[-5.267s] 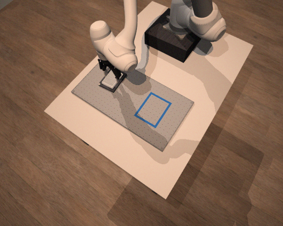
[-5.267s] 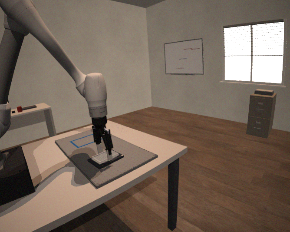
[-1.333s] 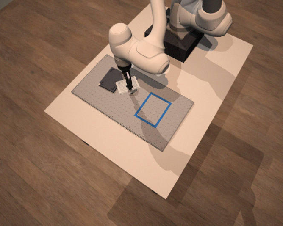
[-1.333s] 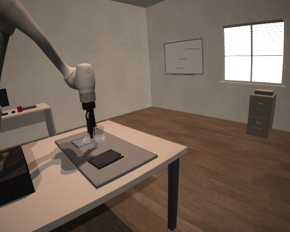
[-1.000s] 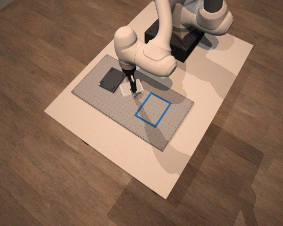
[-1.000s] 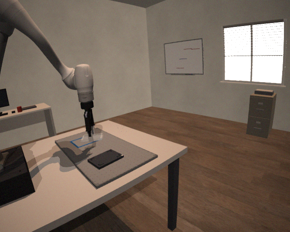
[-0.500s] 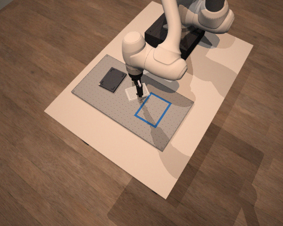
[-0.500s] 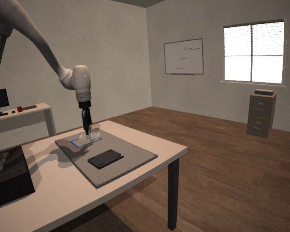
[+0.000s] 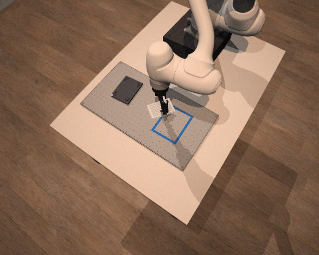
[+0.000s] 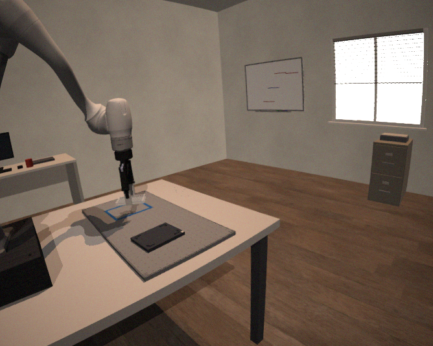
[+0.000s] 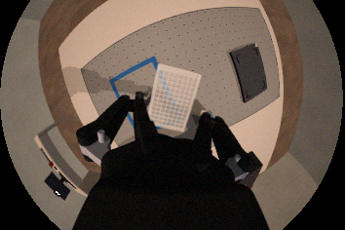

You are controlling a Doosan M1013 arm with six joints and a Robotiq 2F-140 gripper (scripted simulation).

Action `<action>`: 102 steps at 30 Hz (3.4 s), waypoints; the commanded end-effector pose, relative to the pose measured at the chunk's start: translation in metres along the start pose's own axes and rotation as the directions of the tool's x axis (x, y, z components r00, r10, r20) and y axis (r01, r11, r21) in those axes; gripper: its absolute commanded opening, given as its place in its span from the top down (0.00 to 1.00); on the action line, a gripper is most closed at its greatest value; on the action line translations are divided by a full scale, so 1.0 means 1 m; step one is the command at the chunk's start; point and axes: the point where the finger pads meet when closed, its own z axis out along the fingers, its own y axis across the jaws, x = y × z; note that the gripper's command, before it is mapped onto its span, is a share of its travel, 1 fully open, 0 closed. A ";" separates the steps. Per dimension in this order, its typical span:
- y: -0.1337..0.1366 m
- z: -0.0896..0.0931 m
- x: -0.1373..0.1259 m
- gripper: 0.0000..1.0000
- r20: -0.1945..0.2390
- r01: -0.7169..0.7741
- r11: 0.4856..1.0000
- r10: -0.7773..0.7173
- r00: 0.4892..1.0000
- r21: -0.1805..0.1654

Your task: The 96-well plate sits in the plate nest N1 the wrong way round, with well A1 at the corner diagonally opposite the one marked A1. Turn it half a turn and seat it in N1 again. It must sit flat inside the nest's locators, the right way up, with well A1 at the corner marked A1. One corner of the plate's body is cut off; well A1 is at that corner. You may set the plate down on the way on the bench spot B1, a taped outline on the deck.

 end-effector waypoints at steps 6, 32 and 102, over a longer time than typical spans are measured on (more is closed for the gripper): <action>-0.021 0.001 -0.012 1.00 0.000 0.000 1.000 0.000 1.000 0.000; -0.070 0.003 -0.040 1.00 0.000 -0.100 0.995 0.100 0.995 0.000; -0.070 0.011 -0.040 1.00 0.000 -0.637 0.771 0.637 0.771 0.000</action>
